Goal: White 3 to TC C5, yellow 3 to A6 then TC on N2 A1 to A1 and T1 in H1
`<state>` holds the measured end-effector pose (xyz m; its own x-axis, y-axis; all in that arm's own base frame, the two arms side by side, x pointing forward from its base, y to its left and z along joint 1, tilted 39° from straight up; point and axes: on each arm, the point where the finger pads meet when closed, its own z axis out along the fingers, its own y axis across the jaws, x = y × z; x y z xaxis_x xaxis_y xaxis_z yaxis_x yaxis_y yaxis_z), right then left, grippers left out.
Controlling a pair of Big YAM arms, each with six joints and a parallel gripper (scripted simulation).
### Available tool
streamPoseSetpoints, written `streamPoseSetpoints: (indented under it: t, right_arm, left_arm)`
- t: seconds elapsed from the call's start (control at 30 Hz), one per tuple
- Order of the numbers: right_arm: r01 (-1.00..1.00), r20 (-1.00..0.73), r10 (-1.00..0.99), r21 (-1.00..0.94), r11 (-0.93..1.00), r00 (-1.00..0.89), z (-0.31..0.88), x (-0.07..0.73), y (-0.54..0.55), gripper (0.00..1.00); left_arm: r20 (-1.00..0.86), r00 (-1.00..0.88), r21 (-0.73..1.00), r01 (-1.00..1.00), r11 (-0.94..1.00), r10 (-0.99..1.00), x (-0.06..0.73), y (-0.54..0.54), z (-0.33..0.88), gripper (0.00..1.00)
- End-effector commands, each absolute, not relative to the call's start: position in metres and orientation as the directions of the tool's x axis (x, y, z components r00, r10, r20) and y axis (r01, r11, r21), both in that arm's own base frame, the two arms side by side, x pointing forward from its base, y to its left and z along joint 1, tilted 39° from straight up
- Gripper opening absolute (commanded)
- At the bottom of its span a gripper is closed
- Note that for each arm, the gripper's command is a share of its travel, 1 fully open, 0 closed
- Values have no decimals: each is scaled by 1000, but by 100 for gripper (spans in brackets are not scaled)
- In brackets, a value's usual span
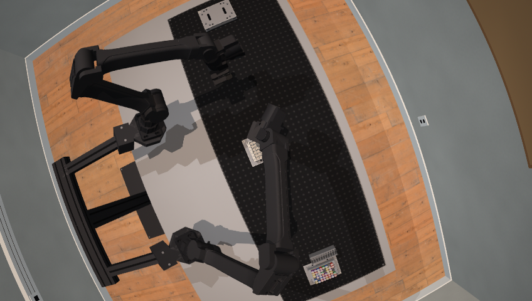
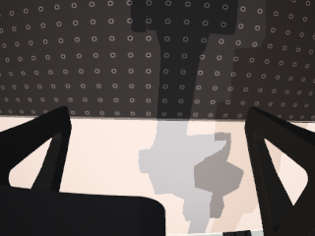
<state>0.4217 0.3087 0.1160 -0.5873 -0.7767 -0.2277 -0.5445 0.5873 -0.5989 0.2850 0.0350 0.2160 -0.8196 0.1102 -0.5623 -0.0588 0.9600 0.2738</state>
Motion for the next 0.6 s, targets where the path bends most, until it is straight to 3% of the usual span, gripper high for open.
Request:
streamPoseSetpoints:
  t: [0.0, 0.57]
  right_arm:
    - [-544, -221, -777, -603, 584, -589, 108, 428, 307, 9]
    - [-544, -217, -776, -603, 584, -593, 101, 433, 303, 9]
  left_arm:
    - [-582, -804, 276, -52, 960, 124, 290, 34, 229, 100]
    - [-582, -804, 276, -52, 960, 124, 290, 34, 229, 100]
